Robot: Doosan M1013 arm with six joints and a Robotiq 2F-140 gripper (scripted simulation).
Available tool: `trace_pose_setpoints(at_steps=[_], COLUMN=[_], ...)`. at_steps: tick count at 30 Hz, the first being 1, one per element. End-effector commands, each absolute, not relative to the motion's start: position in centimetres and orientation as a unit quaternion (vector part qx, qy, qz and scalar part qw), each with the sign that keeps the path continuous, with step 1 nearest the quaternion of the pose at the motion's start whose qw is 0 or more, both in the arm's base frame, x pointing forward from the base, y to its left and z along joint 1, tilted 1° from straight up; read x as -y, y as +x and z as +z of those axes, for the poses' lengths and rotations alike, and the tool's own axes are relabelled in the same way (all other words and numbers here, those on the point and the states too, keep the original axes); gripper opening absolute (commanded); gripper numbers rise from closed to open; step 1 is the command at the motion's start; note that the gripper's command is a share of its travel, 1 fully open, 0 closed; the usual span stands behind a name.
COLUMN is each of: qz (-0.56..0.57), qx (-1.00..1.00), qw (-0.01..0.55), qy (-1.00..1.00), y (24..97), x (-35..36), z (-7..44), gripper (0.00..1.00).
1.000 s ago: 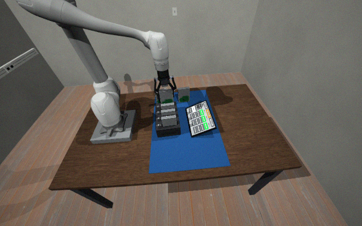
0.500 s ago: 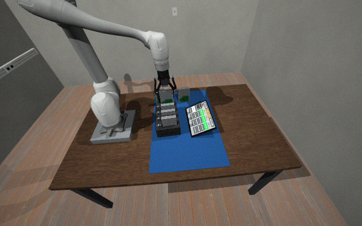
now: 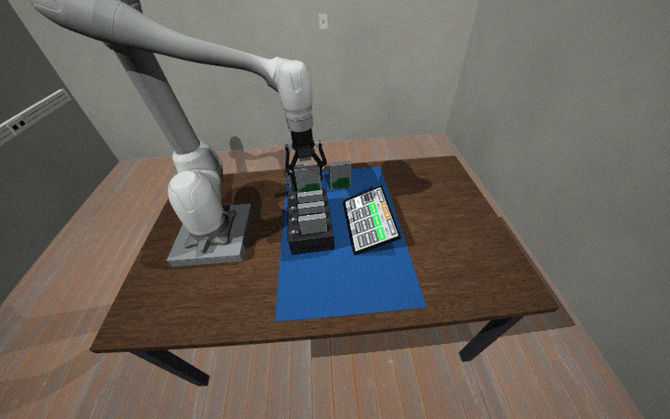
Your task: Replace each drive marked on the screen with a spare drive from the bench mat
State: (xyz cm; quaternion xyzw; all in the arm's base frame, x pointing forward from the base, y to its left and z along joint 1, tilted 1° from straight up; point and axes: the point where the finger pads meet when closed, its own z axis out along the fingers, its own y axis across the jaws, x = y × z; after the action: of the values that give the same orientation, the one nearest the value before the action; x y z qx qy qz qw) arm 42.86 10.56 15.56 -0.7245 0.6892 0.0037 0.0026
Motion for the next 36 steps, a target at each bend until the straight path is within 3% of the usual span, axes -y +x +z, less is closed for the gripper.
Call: trace_pose_setpoints(at_steps=[1, 36], qz=[0.004, 0.004], qx=[-0.689, -0.689], qw=[0.003, 0.003], qy=[-0.725, -0.725], y=[42.9, 42.9], x=[-10.57, -10.58], z=[15.6, 14.69], gripper=[0.1, 0.1])
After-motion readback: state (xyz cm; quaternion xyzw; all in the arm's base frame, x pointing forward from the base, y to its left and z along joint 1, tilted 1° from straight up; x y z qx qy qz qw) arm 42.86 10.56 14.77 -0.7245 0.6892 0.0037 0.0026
